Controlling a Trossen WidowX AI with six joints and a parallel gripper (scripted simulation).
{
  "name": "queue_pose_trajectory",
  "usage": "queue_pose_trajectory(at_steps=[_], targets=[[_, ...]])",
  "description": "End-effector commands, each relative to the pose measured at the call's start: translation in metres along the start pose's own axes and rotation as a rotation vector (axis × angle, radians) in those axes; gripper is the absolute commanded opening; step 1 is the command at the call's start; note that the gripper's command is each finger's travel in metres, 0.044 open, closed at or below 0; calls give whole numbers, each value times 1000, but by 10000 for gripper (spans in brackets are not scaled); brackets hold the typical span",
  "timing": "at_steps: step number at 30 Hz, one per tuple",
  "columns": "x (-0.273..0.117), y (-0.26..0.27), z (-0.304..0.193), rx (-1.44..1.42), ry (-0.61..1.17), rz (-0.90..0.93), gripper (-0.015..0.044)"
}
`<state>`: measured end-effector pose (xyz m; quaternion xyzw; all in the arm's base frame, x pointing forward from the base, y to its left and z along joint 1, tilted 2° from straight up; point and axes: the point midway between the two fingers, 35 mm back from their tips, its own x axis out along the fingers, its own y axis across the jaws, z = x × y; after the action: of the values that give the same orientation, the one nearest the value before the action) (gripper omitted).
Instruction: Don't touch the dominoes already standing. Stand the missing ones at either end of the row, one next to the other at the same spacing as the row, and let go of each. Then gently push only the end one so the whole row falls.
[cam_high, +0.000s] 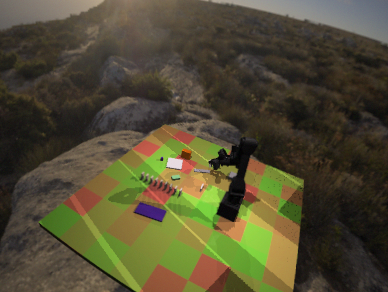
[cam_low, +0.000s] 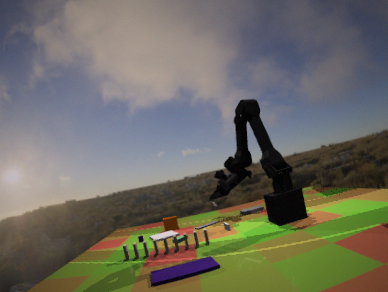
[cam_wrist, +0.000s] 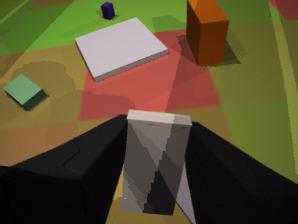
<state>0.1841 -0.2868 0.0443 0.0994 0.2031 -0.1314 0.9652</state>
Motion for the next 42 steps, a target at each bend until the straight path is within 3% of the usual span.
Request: queue_pose_trajectory(at_steps=[1, 21, 42], targets=[[-7, 3, -2, -15, -63, 16, 107], [-57, 47, -10, -207, -362, 129, 107], [-57, 48, -13, -212, -368, 134, 107]])
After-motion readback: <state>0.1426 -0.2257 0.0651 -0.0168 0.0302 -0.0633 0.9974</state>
